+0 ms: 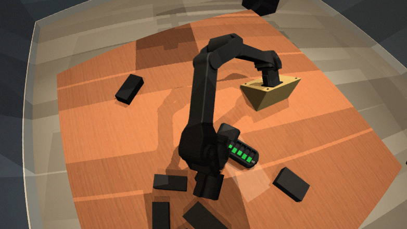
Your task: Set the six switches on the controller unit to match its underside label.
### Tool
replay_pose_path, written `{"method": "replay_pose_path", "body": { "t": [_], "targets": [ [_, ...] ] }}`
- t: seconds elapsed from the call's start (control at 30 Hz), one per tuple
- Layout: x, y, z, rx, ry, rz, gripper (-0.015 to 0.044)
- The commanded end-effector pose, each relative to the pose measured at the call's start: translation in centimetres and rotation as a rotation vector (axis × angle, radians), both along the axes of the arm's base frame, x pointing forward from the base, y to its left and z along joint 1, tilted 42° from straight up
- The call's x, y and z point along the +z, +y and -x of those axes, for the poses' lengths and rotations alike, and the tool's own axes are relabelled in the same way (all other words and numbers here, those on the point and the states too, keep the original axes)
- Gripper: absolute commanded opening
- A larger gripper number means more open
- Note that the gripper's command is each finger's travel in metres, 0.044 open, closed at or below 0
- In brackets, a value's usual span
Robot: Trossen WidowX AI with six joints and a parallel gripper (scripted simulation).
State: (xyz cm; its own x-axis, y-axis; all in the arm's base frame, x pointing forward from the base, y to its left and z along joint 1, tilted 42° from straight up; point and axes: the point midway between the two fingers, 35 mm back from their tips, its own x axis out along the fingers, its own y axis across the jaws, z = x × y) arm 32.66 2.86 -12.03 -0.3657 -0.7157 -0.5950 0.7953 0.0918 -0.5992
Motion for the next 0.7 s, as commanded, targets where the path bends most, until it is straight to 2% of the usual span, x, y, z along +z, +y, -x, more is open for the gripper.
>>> {"method": "replay_pose_path", "body": {
  "t": [0.0,0.2,0.67],
  "targets": [
    [1.1,1.7,-1.0,0.004,-0.013,-0.005,0.0],
    [0.9,2.2,-0.5,0.015,-0.036,-0.009,0.0],
    [-0.1,5.7,4.9,0.114,-0.237,-0.072,0.0]
  ]
}}
